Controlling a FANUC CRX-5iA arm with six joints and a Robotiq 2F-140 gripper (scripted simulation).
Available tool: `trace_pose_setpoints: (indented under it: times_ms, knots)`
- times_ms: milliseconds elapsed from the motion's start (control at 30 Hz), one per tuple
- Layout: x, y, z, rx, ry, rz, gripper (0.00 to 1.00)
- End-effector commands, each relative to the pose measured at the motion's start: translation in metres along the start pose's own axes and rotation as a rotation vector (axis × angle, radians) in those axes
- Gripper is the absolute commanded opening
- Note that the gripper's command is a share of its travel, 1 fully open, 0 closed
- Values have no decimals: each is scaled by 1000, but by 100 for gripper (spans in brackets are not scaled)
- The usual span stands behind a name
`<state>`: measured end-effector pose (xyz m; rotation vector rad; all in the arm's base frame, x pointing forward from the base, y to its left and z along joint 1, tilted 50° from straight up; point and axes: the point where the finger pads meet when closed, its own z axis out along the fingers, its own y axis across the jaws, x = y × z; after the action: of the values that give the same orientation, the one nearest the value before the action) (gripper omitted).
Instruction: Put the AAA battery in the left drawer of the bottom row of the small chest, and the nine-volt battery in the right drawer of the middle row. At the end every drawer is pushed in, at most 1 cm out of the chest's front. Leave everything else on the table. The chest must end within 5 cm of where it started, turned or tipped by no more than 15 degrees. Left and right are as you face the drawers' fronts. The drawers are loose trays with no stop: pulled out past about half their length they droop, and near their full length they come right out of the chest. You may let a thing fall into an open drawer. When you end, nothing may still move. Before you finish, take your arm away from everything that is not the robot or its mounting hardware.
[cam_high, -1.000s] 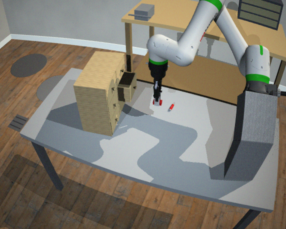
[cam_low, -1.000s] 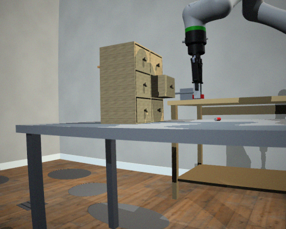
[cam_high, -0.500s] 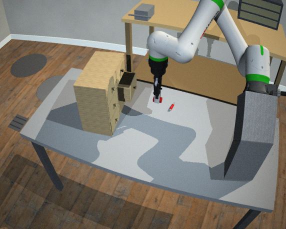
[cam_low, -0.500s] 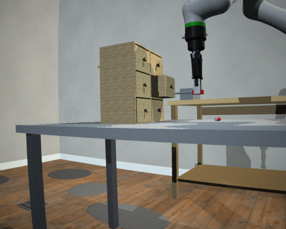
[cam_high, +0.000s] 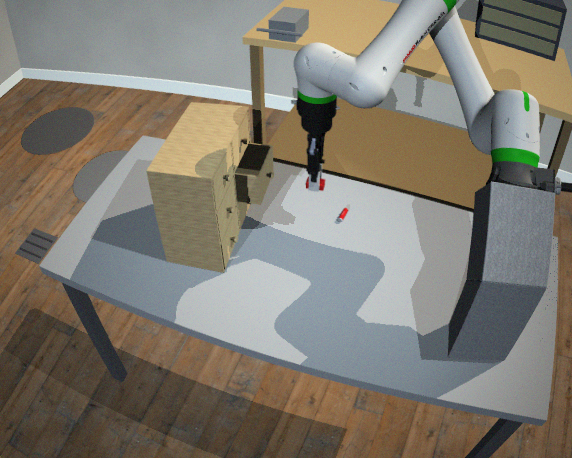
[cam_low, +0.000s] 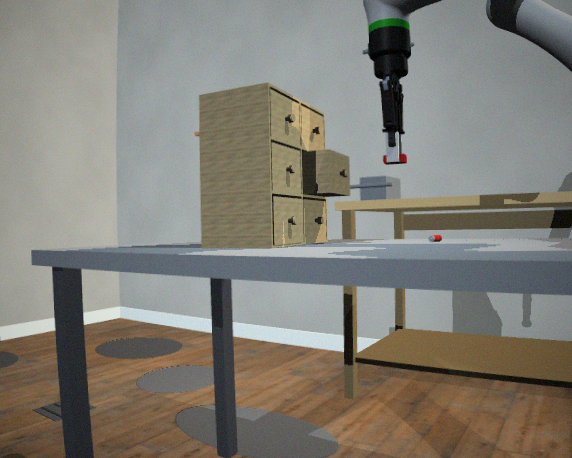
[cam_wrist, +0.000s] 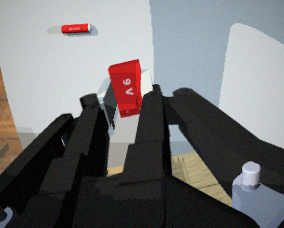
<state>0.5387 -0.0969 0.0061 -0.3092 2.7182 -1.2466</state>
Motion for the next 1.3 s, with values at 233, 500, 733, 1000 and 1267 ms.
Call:
trace_pose_setpoints:
  times_ms: [233,500,733,1000,1267]
  knots:
    - [0,0,-47,0,0,0,14]
    - [-1,1,-61,0,0,0,14]
    - [-1,1,-66,0,0,0,14]
    - [4,14,-61,-41,4,-26,14]
    - [30,105,-44,-330,-17,-178,14]
